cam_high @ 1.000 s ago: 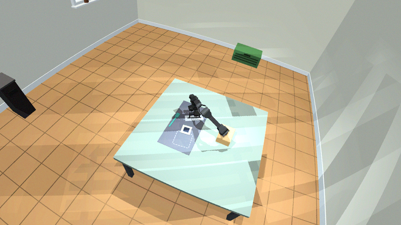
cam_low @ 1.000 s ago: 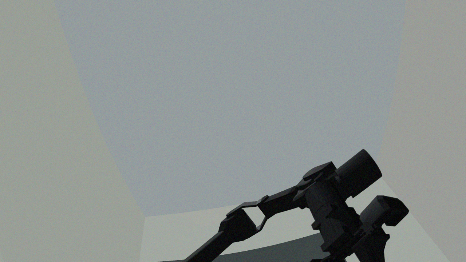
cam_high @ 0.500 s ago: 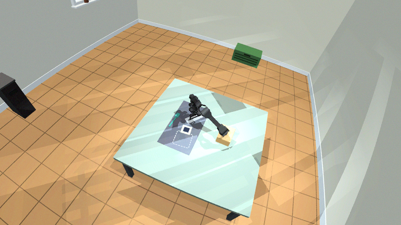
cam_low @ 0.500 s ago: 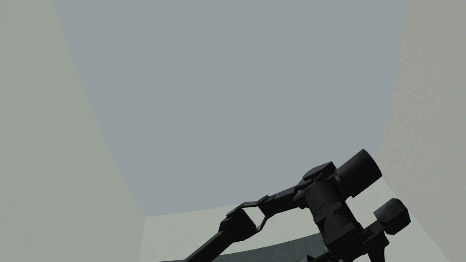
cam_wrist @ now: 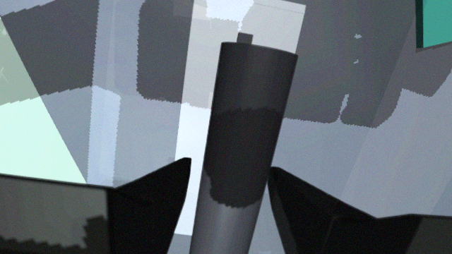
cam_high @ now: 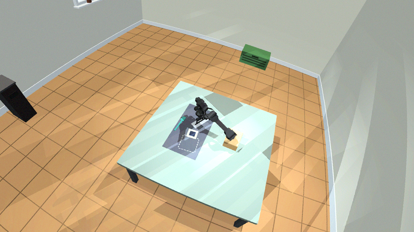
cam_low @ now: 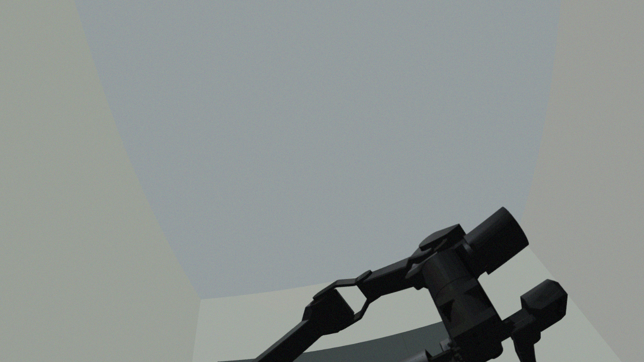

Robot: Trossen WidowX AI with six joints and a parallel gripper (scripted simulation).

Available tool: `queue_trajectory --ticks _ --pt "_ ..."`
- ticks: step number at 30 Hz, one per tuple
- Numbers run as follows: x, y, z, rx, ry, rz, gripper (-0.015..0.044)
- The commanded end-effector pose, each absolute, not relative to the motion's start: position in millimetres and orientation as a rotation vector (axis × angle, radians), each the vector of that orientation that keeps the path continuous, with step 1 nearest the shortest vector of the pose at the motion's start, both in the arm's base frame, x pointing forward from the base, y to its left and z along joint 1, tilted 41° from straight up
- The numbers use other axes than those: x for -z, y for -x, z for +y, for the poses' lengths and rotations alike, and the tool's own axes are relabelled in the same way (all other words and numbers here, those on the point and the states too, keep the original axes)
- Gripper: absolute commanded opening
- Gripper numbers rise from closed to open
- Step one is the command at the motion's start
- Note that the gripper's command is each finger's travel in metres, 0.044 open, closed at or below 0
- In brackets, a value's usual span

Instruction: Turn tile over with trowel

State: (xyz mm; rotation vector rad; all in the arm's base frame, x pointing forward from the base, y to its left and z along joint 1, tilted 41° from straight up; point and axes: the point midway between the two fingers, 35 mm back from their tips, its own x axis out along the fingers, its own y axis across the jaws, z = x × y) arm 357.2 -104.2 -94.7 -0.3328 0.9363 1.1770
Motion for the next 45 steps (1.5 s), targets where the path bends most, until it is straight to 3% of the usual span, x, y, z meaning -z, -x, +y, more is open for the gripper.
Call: queue_trajectory --ticks 1,19,30,31,36,45 --pt "94.9 -357.3 -104.3 -1.179 0.338 0.931 0.027" --pt "94.9 -357.3 -104.3 -1.179 0.338 0.931 0.027" --pt "59.2 -351.0 -132.3 -1.198 0.368 0.911 0.027" --pt "58.4 -351.2 -134.2 -1.185 0.362 0.909 0.0296" --pt "51.6 -350.4 -140.0 -1.182 0.36 0.912 0.03" --pt "60.2 -351.7 -141.7 -0.992 0.207 1.048 0.03"
